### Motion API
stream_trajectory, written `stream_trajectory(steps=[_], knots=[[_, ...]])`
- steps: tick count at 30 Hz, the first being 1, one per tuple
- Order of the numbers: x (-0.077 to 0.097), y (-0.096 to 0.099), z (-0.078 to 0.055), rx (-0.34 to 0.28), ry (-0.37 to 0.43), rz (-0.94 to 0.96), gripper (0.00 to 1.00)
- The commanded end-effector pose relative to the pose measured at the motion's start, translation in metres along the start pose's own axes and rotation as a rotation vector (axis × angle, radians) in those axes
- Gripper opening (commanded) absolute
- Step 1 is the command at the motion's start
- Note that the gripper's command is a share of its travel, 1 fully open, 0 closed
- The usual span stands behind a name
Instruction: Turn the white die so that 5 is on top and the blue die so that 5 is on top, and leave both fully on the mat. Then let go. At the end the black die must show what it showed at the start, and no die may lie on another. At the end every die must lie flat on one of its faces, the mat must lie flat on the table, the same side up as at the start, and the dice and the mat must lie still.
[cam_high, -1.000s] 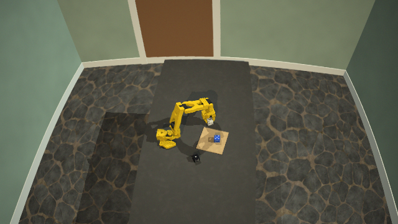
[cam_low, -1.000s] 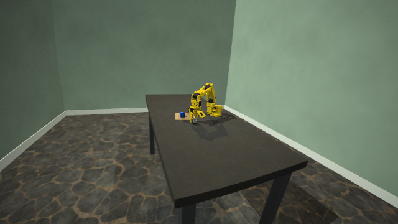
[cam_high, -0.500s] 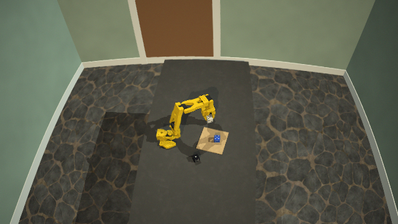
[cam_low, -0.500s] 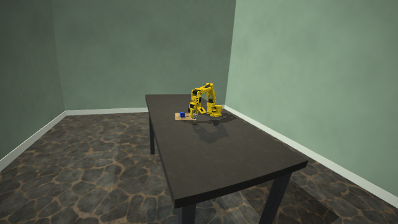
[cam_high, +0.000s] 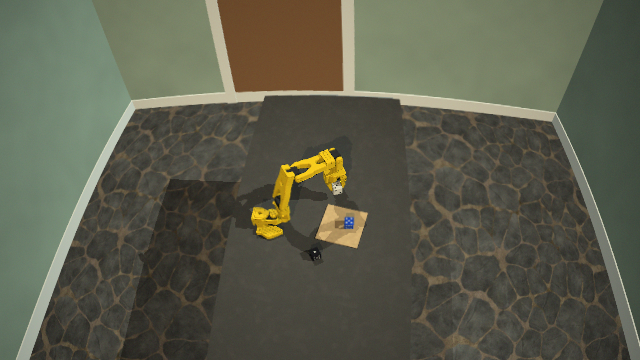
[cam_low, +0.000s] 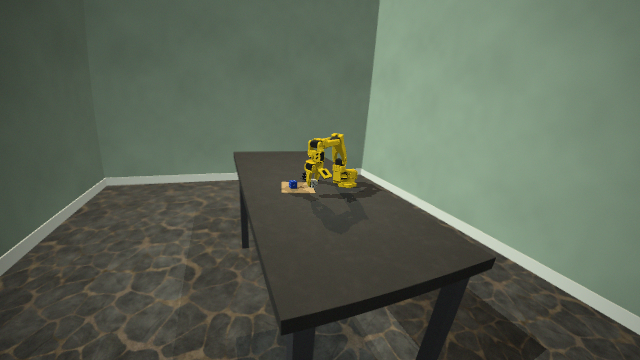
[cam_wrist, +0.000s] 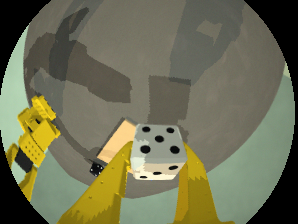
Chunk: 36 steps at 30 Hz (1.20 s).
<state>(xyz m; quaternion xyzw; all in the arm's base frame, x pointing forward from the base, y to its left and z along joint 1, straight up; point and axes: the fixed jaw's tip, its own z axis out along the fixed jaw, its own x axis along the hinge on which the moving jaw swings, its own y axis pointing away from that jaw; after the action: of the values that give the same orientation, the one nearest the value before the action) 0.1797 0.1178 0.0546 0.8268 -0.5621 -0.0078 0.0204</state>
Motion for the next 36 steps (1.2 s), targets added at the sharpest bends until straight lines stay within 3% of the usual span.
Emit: stream_trajectory(steps=[1, 21, 30, 36], knots=[[-0.0021, -0.0065, -0.0149, 0.077, -0.017, -0.004, 0.00], [-0.0023, -0.0065, -0.0149, 0.077, -0.018, 0.023, 0.00], [-0.0033, -0.0065, -0.0149, 0.075, -0.022, 0.142, 0.00], [-0.0047, -0.0068, -0.0150, 0.073, -0.029, 0.328, 0.00]])
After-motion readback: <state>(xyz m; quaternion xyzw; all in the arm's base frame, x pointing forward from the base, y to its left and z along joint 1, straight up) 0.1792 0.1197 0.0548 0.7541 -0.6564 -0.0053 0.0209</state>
